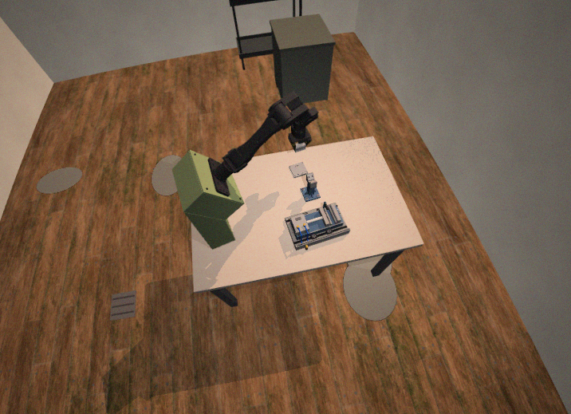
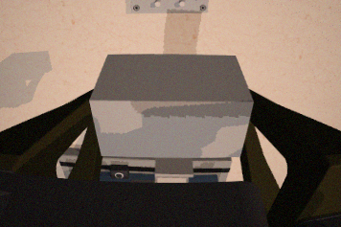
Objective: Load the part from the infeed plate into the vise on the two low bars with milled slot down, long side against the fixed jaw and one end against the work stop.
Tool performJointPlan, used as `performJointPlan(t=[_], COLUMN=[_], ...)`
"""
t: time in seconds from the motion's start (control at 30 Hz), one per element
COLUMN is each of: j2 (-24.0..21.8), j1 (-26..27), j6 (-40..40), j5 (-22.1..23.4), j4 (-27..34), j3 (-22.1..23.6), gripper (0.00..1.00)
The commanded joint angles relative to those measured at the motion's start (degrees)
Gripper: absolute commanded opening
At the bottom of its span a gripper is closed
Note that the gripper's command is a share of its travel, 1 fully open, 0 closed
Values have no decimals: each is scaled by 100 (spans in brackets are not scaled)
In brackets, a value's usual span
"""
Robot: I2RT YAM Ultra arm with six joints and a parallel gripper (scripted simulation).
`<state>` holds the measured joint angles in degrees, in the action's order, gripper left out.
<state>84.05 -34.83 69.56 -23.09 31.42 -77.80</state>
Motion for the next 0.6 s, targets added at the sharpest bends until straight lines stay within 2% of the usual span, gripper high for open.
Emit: performJointPlan(t=[0.0, 0.57], j2=[-218, -243], j1=[-114, -129], j6=[-76, -82], j5=[-11, -4], j4=[203, 237], j3=[-69, -89], gripper=[0, 0])
